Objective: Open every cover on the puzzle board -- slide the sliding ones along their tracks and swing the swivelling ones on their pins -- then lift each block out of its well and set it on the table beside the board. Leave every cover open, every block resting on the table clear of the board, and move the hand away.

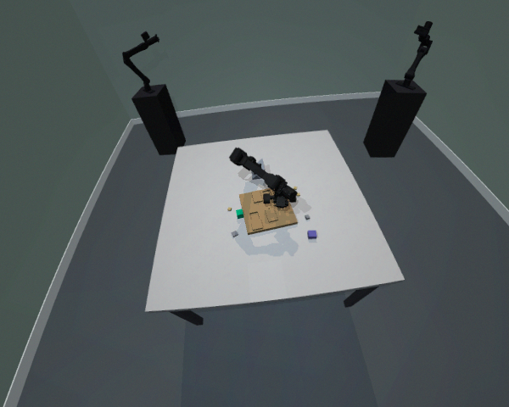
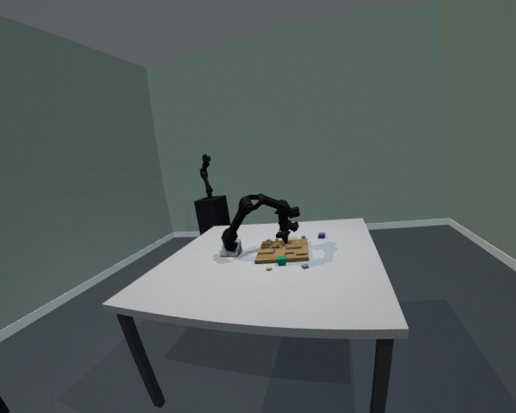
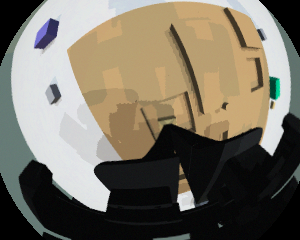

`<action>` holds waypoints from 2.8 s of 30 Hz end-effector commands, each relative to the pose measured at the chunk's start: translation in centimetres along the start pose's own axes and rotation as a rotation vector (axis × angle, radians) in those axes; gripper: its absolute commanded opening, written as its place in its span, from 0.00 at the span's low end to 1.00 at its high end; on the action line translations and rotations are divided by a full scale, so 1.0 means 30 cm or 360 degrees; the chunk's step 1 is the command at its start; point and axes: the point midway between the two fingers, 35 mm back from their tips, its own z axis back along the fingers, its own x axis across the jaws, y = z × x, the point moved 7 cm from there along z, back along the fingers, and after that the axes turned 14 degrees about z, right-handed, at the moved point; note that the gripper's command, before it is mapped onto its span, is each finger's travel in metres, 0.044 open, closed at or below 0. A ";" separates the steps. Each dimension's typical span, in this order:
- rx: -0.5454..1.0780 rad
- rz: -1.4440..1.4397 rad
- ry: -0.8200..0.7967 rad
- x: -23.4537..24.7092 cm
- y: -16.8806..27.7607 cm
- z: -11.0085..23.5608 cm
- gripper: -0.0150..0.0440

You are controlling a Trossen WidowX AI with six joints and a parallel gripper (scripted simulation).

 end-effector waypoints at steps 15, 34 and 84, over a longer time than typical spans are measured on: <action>0.0013 0.0018 0.0012 0.001 0.004 -0.016 0.25; 0.0013 0.0200 0.0012 -0.019 -0.021 -0.018 0.25; 0.0017 0.2520 -0.0004 -0.013 -0.023 0.183 0.50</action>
